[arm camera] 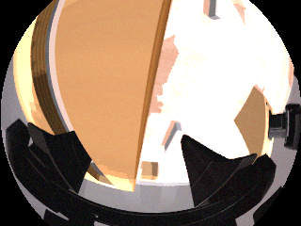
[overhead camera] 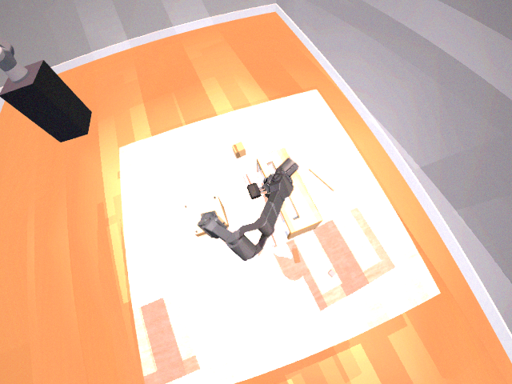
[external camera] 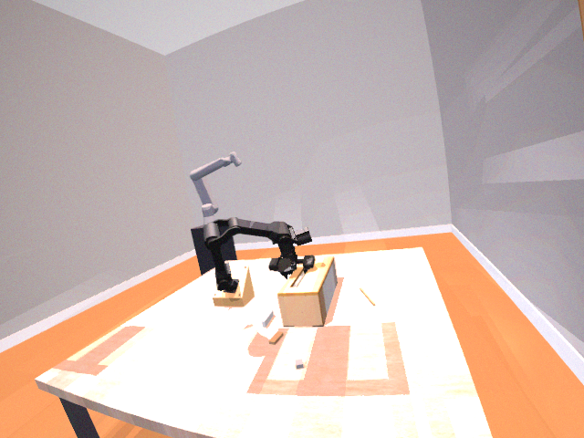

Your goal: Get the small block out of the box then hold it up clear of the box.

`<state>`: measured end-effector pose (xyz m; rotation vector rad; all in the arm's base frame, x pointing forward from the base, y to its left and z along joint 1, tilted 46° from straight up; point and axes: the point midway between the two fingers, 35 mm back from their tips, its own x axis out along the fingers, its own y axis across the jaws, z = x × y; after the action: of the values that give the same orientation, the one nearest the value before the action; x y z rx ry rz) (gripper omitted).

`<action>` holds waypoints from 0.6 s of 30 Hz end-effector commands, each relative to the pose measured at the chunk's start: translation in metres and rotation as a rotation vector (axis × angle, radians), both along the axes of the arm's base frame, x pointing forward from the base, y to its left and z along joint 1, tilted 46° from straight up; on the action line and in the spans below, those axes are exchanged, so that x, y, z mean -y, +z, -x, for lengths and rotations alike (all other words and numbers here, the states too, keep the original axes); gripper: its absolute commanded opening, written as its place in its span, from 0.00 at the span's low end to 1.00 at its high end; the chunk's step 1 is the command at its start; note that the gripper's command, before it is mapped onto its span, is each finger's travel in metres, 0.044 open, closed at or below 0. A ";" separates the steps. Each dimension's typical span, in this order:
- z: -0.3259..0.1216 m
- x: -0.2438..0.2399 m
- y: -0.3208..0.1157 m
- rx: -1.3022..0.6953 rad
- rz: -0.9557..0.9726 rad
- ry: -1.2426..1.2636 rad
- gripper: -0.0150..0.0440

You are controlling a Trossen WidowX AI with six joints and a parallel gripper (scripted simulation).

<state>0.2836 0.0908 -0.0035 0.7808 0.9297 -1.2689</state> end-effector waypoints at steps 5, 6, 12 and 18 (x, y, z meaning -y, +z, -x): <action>0.001 -0.004 -0.006 -0.002 -0.002 -0.007 0.93; 0.001 -0.003 -0.005 -0.002 -0.002 -0.007 0.93; 0.000 0.002 0.001 -0.002 -0.001 -0.007 0.93; 0.000 0.001 -0.001 -0.002 -0.001 -0.007 0.93</action>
<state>0.2839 0.0896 -0.0035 0.7928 0.9295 -1.2781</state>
